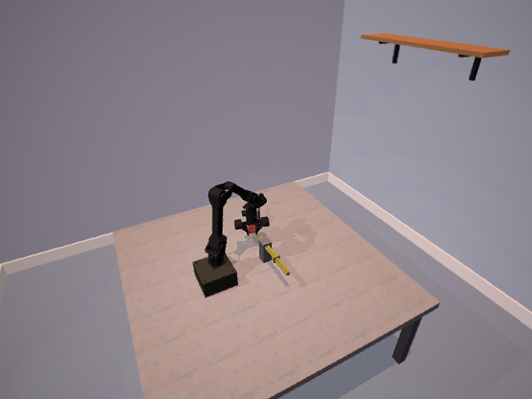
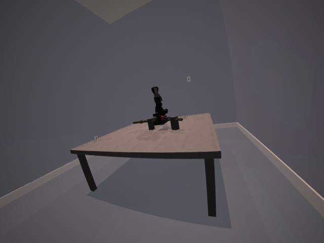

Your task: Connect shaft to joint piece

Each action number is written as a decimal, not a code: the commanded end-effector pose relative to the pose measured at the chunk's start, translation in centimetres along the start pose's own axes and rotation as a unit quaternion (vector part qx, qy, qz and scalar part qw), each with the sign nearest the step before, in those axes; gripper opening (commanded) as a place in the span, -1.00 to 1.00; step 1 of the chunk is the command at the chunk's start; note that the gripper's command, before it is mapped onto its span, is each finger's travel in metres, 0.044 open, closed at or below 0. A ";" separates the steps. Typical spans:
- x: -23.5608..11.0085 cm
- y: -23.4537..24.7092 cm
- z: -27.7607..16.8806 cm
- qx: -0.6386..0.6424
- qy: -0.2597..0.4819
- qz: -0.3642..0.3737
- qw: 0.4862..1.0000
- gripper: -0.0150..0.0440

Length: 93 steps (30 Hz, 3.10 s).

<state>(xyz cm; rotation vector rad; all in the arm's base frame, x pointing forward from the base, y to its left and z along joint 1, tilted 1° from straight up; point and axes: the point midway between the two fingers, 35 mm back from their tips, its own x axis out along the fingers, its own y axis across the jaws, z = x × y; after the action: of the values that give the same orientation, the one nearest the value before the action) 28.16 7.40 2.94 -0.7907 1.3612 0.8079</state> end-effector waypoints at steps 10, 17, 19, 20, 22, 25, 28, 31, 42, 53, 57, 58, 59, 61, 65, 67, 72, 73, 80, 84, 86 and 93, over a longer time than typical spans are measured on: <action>0.8 -0.8 -0.1 -0.082 -0.082 0.010 0.993 -0.49; 1.0 -1.1 -0.1 -0.107 -0.108 0.017 0.988 -0.49; 1.0 -1.1 -0.1 -0.110 -0.110 0.018 0.988 -0.49; 1.0 -1.1 -0.1 -0.111 -0.111 0.018 0.987 -0.49; 1.1 -1.1 -0.1 -0.114 -0.115 0.019 0.987 -0.49; 1.0 -1.1 0.0 -0.115 -0.115 0.019 0.987 -0.49; 1.1 -1.1 -0.1 -0.116 -0.116 0.020 0.986 -0.49; 1.1 -1.1 0.0 -0.115 -0.115 0.020 0.986 -0.49; 1.1 -1.1 -0.1 -0.114 -0.114 0.020 0.987 -0.49; 1.1 -1.1 -0.1 -0.114 -0.114 0.020 0.987 -0.22; 1.1 -1.1 -0.1 -0.114 -0.114 0.020 0.987 0.01; 1.1 -1.1 -0.1 -0.114 -0.114 0.020 0.987 0.01; 1.1 -1.1 -0.1 -0.114 -0.114 0.020 0.987 0.10; 1.1 -1.1 -0.1 -0.114 -0.114 0.020 0.987 0.27; 1.1 -1.1 -0.1 -0.114 -0.114 0.020 0.987 0.63; 1.1 -1.1 -0.1 -0.114 -0.114 0.020 0.987 0.81; 1.1 -1.1 -0.1 -0.114 -0.114 0.020 0.987 1.00; 1.1 -1.1 -0.1 -0.114 -0.114 0.020 0.987 1.00; 1.1 -1.1 -0.1 -0.114 -0.114 0.020 0.987 1.00; 0.8 -1.0 0.0 -0.112 -0.077 0.021 0.991 1.00; 0.6 -1.0 0.1 -0.111 -0.046 0.020 0.993 1.00; -0.8 -0.9 0.2 -0.117 0.062 0.001 0.991 1.00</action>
<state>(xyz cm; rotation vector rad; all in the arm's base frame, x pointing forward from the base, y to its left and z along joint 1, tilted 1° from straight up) 28.75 7.00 3.05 -0.9738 1.3358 0.9851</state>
